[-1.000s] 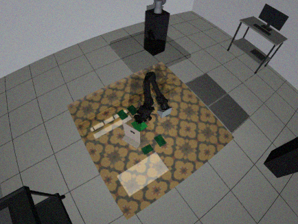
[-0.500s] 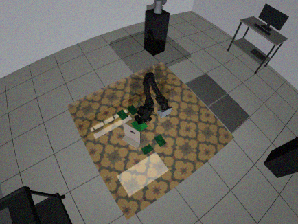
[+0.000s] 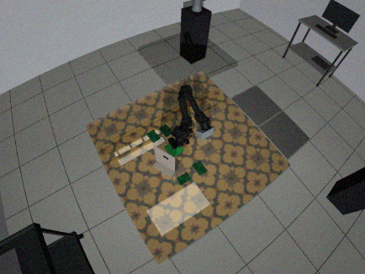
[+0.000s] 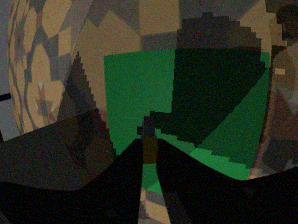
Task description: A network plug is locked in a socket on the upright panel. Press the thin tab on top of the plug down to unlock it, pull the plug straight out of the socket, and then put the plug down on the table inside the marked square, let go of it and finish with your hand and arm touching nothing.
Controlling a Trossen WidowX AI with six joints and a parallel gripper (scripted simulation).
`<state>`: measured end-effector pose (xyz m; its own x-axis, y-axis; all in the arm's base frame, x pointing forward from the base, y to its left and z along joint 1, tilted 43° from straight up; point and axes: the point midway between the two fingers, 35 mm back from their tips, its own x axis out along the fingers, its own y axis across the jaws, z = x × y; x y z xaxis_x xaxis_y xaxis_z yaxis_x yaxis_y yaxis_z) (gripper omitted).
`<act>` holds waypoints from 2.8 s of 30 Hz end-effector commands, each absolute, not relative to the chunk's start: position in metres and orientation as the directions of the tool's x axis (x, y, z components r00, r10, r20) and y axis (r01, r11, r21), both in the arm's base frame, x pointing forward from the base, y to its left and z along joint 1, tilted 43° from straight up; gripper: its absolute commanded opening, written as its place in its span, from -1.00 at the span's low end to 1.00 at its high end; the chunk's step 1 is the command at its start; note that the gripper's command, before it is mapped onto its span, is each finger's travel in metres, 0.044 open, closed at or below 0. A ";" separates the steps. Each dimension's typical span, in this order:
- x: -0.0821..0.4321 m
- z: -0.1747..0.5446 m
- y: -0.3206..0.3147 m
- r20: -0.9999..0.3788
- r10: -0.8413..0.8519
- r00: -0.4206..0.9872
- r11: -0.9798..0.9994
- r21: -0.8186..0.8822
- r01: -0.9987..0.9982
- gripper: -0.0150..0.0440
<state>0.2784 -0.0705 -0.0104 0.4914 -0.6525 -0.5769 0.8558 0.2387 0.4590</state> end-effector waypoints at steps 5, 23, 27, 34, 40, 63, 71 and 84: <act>0.278 -0.013 -0.074 -0.580 -0.650 0.491 0.241 0.455 0.857 -0.49; 0.279 -0.011 -0.072 -0.577 -0.652 0.492 0.239 0.459 0.856 0.04; 0.277 -0.009 -0.069 -0.578 -0.652 0.491 0.238 0.459 0.856 0.04; 0.273 -0.005 -0.063 -0.580 -0.651 0.490 0.238 0.457 0.857 0.04; 0.270 -0.002 -0.059 -0.581 -0.650 0.490 0.238 0.457 0.857 0.04; 0.268 0.011 -0.042 -0.586 -0.647 0.487 0.235 0.454 0.859 0.04; 0.270 0.017 -0.035 -0.589 -0.646 0.486 0.234 0.454 0.860 0.04; 0.271 0.027 -0.024 -0.591 -0.645 0.485 0.232 0.453 0.861 0.04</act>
